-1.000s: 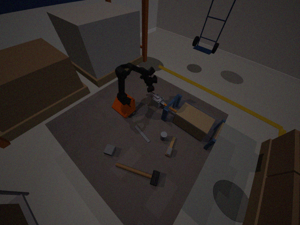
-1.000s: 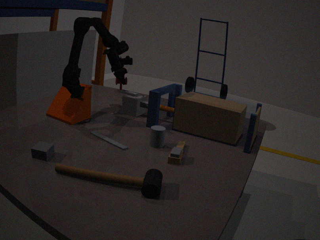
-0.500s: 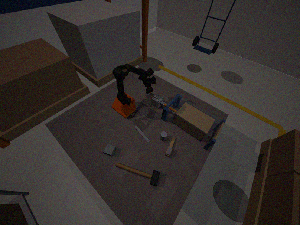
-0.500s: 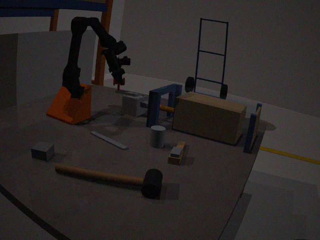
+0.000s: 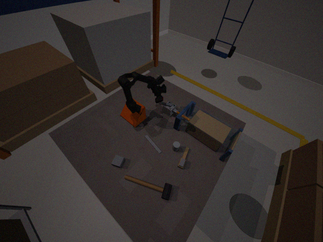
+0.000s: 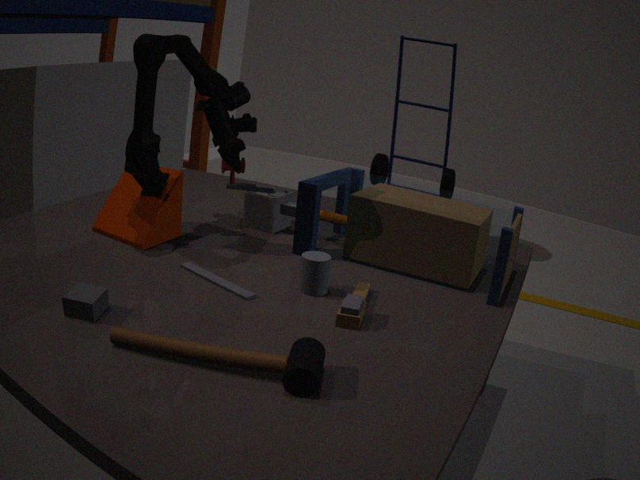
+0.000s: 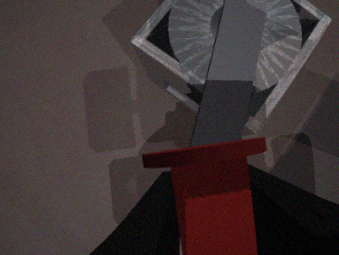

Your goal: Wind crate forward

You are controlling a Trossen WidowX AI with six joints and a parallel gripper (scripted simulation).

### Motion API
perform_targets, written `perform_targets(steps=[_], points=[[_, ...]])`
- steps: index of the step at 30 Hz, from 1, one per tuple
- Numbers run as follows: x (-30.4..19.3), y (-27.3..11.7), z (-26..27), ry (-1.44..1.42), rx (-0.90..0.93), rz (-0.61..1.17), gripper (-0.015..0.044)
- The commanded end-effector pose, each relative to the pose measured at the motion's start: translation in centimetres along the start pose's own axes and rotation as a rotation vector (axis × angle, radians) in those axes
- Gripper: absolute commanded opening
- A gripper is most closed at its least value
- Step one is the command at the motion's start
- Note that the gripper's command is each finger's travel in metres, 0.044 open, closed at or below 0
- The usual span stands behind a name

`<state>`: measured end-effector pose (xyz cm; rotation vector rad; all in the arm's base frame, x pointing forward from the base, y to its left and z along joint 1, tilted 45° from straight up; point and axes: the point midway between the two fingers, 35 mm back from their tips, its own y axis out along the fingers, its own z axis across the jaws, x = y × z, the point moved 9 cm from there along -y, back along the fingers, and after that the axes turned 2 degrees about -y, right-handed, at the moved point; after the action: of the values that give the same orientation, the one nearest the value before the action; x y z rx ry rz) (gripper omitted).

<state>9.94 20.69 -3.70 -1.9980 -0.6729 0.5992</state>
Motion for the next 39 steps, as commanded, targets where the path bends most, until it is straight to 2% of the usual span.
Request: perform_targets(steps=[1, 39], points=[[-0.6, 0.1, -1.1, -0.007, -0.027, 0.008, 0.0000], [-0.5, 0.1, -6.2, -0.007, -0.032, 0.009, 0.0000]])
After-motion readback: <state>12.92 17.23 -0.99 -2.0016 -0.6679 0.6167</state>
